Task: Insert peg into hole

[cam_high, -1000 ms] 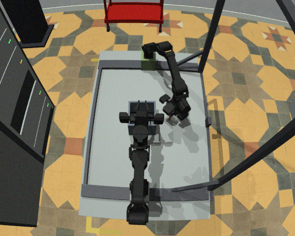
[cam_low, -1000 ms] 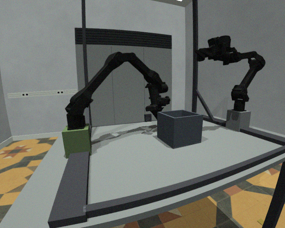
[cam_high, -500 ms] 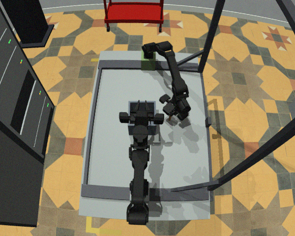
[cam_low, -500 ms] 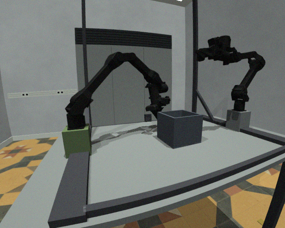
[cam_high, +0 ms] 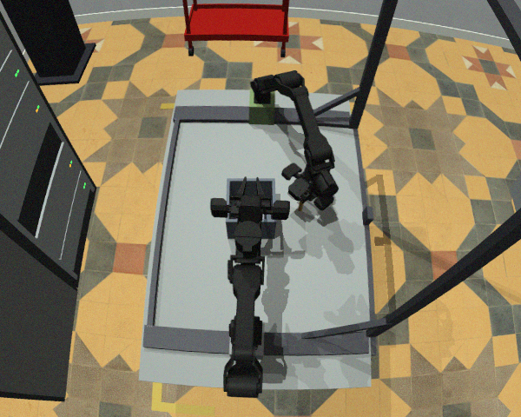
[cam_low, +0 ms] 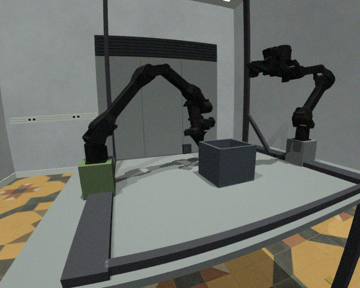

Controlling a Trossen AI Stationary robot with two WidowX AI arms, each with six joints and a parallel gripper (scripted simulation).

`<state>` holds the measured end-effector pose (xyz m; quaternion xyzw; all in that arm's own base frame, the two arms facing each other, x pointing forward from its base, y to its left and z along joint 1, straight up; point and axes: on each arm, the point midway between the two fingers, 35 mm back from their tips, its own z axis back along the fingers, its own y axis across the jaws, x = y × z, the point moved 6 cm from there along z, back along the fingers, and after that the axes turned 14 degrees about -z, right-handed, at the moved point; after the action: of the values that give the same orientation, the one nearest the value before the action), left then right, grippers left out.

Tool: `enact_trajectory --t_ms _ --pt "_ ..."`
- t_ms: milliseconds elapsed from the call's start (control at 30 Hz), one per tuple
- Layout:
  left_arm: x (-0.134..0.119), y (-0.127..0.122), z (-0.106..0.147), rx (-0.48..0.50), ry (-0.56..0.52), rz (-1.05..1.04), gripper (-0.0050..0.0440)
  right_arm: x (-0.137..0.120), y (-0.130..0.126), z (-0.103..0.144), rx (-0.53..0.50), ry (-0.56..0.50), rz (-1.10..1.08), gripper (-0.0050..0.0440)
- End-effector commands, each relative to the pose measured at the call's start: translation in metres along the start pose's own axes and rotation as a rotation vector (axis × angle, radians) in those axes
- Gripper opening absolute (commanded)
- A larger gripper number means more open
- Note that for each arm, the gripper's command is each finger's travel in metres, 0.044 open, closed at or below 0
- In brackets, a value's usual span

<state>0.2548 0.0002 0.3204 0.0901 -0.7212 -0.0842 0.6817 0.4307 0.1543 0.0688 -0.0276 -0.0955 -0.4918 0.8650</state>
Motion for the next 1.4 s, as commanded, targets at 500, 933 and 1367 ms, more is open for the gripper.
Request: enact_trajectory --t_ms 500,933,1367 --pt "0.008 0.002 0.001 0.004 -0.024 0.005 0.0126 0.009 0.006 0.05 0.05 -0.013 -0.011 -0.005" --pt "0.007 0.002 0.001 0.004 -0.022 0.003 0.0126 0.021 0.005 0.073 0.08 -0.013 -0.001 -0.005" --pt "0.008 0.002 0.001 0.004 -0.024 0.005 0.0126 0.111 -0.028 0.192 0.374 -0.124 0.271 -0.005"
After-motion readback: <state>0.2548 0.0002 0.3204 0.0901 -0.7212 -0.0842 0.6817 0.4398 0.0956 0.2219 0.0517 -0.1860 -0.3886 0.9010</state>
